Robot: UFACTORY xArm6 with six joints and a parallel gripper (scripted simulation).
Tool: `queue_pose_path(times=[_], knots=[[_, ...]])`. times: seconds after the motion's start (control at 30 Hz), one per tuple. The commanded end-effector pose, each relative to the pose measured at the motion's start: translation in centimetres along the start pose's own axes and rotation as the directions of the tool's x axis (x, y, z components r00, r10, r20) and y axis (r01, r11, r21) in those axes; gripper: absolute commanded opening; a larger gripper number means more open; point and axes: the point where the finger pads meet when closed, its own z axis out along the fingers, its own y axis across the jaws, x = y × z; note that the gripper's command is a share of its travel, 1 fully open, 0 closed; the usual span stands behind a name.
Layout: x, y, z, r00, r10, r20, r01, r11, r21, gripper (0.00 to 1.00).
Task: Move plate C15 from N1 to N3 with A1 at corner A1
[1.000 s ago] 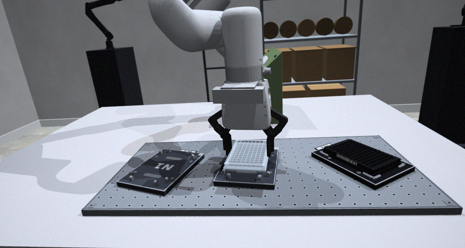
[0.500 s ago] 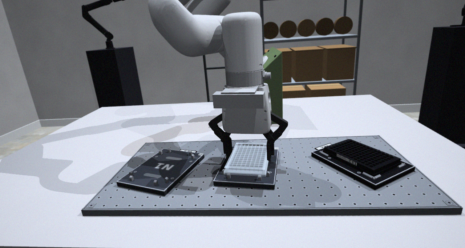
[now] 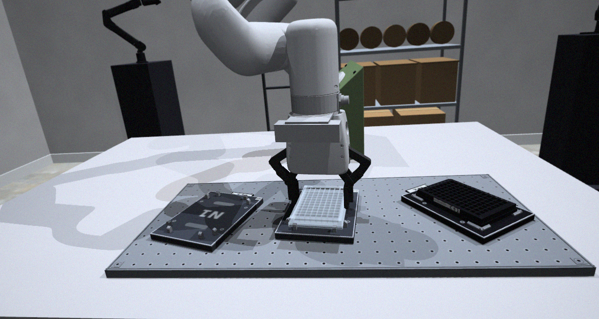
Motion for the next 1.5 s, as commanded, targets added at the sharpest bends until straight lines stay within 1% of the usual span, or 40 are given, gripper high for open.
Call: queue_pose_path(times=[0.0, 0.2, 0.23, 1.37, 1.47], knots=[[0.15, -0.03, -0.12, 1.0, 0.001, -0.003, -0.001, 1.0, 0.001, 0.0], [0.16, -0.03, -0.13, 1.0, 0.001, -0.004, -0.001, 1.0, 0.001, 0.0], [0.15, -0.03, -0.06, 1.0, 0.001, -0.003, -0.001, 1.0, 0.001, 1.0], [0.16, -0.03, -0.06, 1.0, 0.001, -0.004, -0.001, 1.0, 0.001, 1.0], [0.15, -0.03, -0.55, 1.0, 0.001, -0.003, -0.001, 1.0, 0.001, 1.0]])
